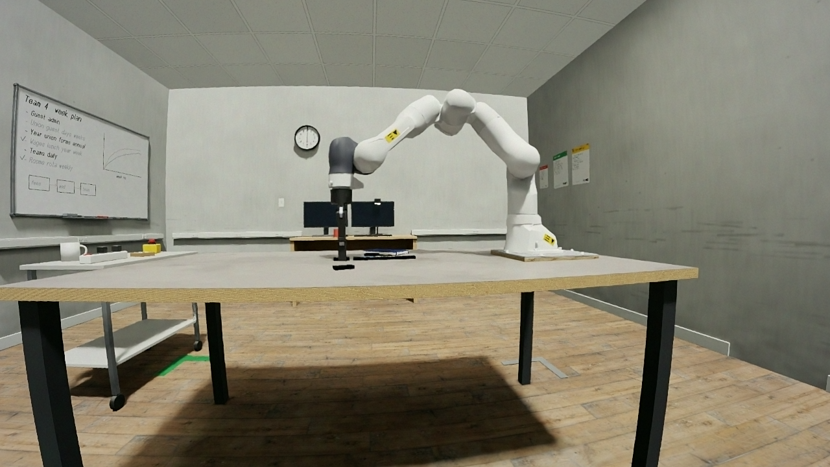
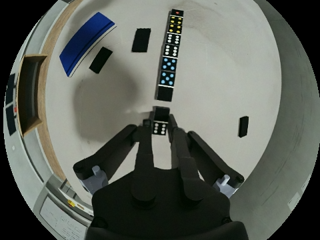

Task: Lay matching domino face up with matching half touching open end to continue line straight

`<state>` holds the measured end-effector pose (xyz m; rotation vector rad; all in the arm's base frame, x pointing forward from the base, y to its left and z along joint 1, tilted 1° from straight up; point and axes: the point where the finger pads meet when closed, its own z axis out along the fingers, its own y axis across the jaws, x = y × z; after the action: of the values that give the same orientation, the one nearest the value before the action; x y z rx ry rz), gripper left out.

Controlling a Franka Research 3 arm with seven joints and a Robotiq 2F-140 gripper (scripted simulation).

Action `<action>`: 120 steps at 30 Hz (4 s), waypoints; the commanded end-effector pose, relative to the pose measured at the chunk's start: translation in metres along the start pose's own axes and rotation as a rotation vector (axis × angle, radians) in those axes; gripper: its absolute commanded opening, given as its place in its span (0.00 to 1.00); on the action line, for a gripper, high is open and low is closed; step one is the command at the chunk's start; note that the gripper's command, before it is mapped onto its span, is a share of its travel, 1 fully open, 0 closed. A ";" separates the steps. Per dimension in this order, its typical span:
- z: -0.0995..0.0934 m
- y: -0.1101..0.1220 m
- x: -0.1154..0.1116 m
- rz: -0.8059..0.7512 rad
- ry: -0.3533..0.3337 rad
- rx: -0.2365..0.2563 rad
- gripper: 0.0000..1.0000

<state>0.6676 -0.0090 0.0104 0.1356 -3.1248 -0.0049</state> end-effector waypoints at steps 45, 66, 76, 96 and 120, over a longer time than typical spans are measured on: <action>0.000 0.001 0.010 0.002 -0.005 0.001 0.23; 0.000 0.000 0.010 0.002 -0.005 0.001 0.23; 0.000 -0.001 0.011 0.002 -0.005 0.001 0.23; 0.000 -0.001 0.011 0.002 -0.005 0.001 0.23; -0.001 -0.001 0.012 0.002 -0.005 0.001 0.34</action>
<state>0.6554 -0.0098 0.0099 0.1395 -3.1253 -0.0008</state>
